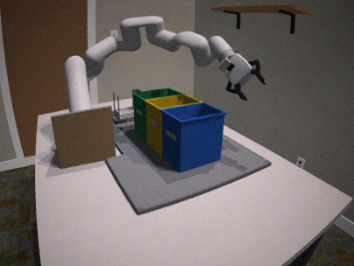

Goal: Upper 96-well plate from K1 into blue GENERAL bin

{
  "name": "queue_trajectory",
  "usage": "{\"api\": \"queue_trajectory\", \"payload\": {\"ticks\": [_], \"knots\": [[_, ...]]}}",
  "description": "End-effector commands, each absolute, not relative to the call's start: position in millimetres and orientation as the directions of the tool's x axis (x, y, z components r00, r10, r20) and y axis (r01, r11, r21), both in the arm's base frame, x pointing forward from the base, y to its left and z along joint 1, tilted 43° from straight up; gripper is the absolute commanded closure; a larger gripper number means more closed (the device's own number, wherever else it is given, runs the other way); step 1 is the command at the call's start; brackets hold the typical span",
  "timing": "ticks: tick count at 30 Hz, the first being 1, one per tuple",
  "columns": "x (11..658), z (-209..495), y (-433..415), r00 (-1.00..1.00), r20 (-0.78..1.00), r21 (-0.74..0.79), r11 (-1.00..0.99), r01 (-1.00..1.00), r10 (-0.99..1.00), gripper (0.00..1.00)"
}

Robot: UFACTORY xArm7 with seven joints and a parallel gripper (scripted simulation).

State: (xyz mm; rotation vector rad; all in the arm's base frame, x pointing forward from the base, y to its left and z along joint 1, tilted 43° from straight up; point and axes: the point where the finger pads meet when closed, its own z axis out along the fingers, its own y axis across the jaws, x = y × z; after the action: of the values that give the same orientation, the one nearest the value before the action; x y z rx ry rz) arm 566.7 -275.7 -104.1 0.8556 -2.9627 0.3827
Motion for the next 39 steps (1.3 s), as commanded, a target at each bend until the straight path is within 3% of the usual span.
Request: {"api": "queue_trajectory", "payload": {"ticks": [1,39], "knots": [[567,-88,-270,-0.824,0.091,-0.204,0.799,-0.565,-0.560,0.00],[552,18,-191,-0.519,-0.043,-0.060,0.520,-0.852,-0.854,0.00]]}}
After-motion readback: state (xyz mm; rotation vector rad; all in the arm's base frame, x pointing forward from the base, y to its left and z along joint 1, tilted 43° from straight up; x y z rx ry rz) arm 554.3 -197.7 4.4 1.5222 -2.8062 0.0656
